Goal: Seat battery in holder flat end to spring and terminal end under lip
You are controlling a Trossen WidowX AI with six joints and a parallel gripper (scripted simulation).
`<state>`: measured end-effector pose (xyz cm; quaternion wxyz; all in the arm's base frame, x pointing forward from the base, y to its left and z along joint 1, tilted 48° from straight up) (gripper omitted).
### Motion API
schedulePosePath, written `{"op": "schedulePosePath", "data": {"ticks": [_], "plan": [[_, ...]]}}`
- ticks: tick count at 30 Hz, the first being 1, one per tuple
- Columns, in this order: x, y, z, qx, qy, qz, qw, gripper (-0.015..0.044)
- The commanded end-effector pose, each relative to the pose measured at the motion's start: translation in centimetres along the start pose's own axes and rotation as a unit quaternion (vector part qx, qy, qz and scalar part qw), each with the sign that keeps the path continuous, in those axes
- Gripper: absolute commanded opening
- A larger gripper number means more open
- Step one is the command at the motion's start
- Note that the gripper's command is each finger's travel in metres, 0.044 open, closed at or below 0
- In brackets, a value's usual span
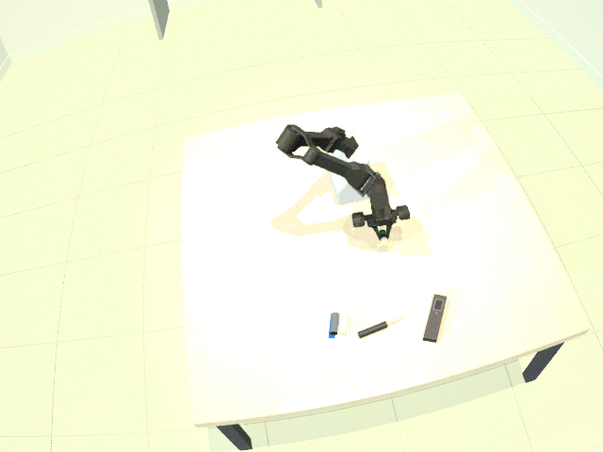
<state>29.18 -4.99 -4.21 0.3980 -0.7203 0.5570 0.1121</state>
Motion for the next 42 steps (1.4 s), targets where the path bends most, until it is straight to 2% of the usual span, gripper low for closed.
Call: {"op": "schedulePosePath", "data": {"ticks": [1,19,42], "plan": [[0.1,0.4,0.0,-0.005,-0.004,-0.006,1.0,0.0079],[0.1,1.3,-0.7,-0.01,-0.008,-0.047,0.999,0.0079],[-0.4,3.1,-0.8,-0.011,-0.009,-0.049,0.999,0.0079]]}}
Point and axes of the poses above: the point midway between the two fingers, 35 mm back from their tips, its own x axis out along the fingers, its own z axis across the jaws, y = z × x, the point moved 5 cm from there along -x, back along the fingers, and after that the axes turned 4 degrees about x, right-handed, at the moved point
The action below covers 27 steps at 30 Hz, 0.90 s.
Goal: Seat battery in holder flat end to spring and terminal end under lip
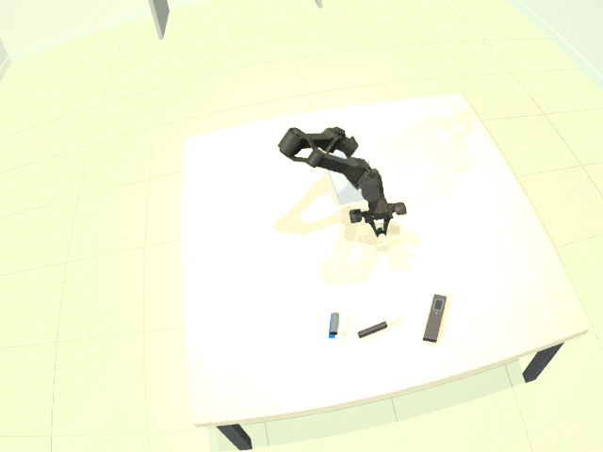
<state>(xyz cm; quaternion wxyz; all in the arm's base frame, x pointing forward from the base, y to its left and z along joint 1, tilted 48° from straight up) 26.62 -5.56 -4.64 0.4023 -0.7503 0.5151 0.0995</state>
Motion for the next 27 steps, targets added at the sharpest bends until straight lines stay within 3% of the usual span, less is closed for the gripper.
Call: {"op": "schedulePosePath", "data": {"ticks": [1,27], "plan": [[-0.24,0.66,0.0,-0.004,-0.002,0.004,1.0,0.0079],[0.49,0.05,0.85,-0.001,-0.011,0.042,0.999,0.0079]]}}
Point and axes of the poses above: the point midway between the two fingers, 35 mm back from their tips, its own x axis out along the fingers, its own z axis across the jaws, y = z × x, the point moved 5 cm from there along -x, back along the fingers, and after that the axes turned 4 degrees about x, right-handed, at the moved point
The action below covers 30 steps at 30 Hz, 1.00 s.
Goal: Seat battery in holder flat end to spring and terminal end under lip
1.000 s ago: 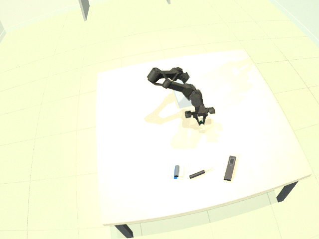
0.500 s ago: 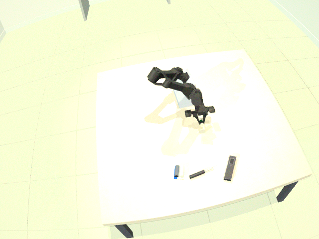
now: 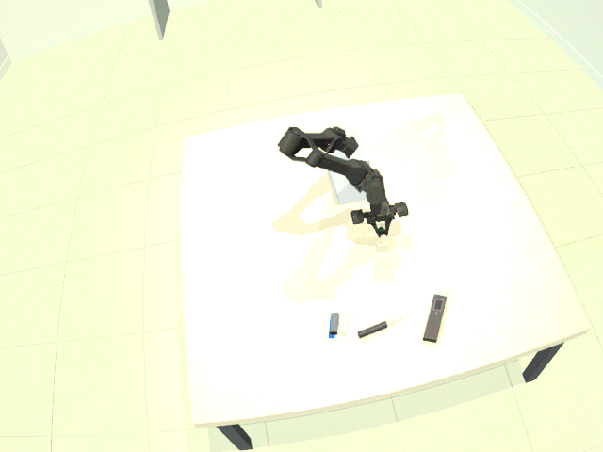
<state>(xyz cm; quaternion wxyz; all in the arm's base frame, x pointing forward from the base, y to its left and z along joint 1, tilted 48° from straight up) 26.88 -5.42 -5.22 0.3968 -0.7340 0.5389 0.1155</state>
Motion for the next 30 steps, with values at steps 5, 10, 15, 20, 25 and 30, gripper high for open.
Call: {"op": "schedulePosePath", "data": {"ticks": [5,10,15,20,25,30], "plan": [[0.35,-0.23,0.45,0.003,-0.011,0.02,1.0,0.0079],[0.54,-0.38,0.54,0.004,-0.012,0.033,0.999,0.0079],[0.7,-0.49,0.58,0.006,-0.011,0.046,0.999,0.0079],[0.81,-0.6,0.57,0.008,-0.009,0.059,0.998,0.0079],[0.89,-0.74,0.54,0.01,-0.008,0.071,0.997,0.0079],[0.95,-0.89,0.49,0.01,-0.007,0.083,0.996,0.0079]]}}
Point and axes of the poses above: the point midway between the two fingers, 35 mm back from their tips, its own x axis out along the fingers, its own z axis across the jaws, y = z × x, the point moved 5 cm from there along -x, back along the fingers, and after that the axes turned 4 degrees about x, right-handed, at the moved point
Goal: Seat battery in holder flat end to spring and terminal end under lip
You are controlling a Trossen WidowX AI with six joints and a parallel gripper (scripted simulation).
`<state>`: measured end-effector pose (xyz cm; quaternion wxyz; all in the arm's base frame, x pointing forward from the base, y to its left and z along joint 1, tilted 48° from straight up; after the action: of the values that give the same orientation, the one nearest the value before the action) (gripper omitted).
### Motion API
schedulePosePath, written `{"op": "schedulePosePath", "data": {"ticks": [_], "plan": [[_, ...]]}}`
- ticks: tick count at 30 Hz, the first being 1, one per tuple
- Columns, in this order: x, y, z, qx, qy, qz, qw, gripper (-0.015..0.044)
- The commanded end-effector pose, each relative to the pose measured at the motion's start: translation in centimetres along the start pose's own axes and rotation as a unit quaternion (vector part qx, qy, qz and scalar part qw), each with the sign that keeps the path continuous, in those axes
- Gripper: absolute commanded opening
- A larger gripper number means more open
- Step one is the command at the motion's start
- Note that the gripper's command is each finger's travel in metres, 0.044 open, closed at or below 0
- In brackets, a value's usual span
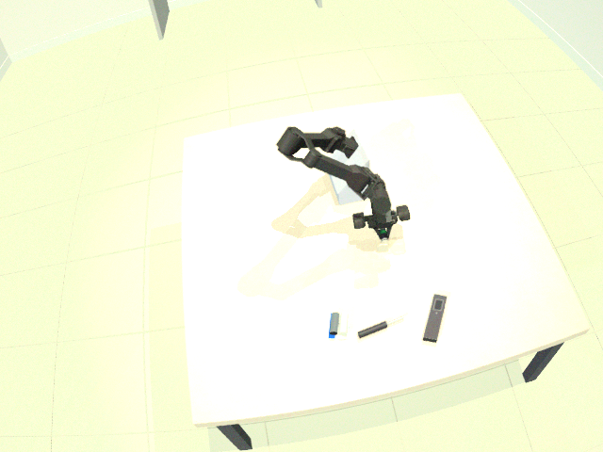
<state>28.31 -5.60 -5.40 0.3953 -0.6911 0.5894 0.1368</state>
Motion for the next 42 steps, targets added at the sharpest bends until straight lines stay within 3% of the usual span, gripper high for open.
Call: {"op": "schedulePosePath", "data": {"ticks": [1,42], "plan": [[0.2,0.2,0.1,0.0,-0.007,0.017,1.0,0.0079],[0.5,-1.2,-0.5,0.008,-0.001,0.129,0.992,0.0079]]}}
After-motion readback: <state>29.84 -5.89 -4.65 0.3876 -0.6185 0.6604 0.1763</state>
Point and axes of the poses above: the point midway between the two fingers, 35 mm back from their tips, its own x axis out along the fingers, its own z axis across the jaws, y = z × x, the point moved 5 cm from there along -x, back along the fingers, and after that the axes turned 4 degrees about x, right-handed, at the moved point
